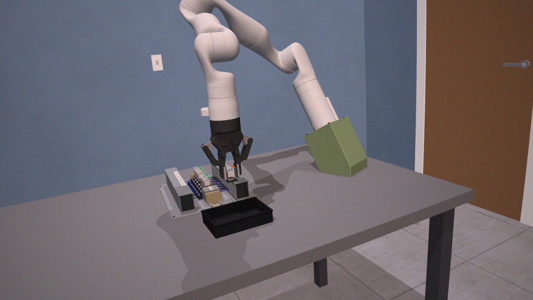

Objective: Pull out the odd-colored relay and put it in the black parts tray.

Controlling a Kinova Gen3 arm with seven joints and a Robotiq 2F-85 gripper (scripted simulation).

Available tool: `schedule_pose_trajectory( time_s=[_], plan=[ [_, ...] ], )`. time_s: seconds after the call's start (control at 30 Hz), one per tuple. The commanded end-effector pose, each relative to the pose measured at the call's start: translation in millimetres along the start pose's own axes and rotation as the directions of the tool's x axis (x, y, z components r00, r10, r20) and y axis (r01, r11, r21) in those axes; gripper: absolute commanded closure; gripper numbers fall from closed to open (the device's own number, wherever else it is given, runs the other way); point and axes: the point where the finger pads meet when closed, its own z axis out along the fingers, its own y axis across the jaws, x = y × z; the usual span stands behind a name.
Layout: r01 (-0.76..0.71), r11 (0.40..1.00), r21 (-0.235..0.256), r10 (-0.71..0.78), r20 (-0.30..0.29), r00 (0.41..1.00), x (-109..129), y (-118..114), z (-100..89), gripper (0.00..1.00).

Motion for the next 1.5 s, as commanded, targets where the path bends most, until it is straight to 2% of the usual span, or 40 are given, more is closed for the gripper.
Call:
schedule_pose_trajectory(
  time_s=[0.0, 1.47],
  plan=[
    [-0.011, 1.000, -0.002, 0.011, -0.004, 1.000, -0.4, 0.5, -0.5, 1.00],
    [-0.011, 1.000, -0.002, 0.011, -0.004, 1.000, -1.3, 3.4, 2.1, 1.00]
  ],
)
